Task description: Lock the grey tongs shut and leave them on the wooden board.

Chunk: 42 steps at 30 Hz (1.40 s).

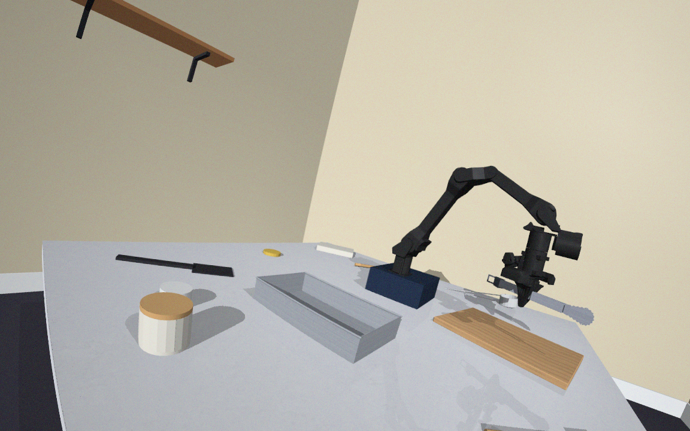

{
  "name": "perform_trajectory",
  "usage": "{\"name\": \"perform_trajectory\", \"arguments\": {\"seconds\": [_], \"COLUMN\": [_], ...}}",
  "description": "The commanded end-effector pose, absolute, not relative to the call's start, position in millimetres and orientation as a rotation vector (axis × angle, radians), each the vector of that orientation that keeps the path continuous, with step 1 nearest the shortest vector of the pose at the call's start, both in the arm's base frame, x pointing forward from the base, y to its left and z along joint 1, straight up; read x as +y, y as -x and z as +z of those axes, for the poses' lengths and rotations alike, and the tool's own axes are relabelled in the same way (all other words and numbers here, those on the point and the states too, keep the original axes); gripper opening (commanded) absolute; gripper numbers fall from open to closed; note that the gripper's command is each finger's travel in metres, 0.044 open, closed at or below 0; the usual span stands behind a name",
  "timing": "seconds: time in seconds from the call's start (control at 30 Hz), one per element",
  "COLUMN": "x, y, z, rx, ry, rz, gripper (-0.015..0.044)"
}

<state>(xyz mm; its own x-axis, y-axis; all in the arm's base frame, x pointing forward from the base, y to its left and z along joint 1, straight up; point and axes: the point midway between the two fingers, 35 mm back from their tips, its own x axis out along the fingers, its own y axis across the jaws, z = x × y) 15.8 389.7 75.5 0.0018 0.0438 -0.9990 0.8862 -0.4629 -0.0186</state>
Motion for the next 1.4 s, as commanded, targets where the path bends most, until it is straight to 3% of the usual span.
{"name": "perform_trajectory", "arguments": {"seconds": [0.0, 1.23, 1.37], "x": [389, 389, 390], "y": [-15, -15, -16], "z": [69, 15, 17], "rx": [0.983, 0.983, 0.979], "ry": [-1.579, -1.579, -1.585], "rz": [-1.544, -1.543, -1.542], "gripper": [-0.015, -0.015, -0.0045]}}
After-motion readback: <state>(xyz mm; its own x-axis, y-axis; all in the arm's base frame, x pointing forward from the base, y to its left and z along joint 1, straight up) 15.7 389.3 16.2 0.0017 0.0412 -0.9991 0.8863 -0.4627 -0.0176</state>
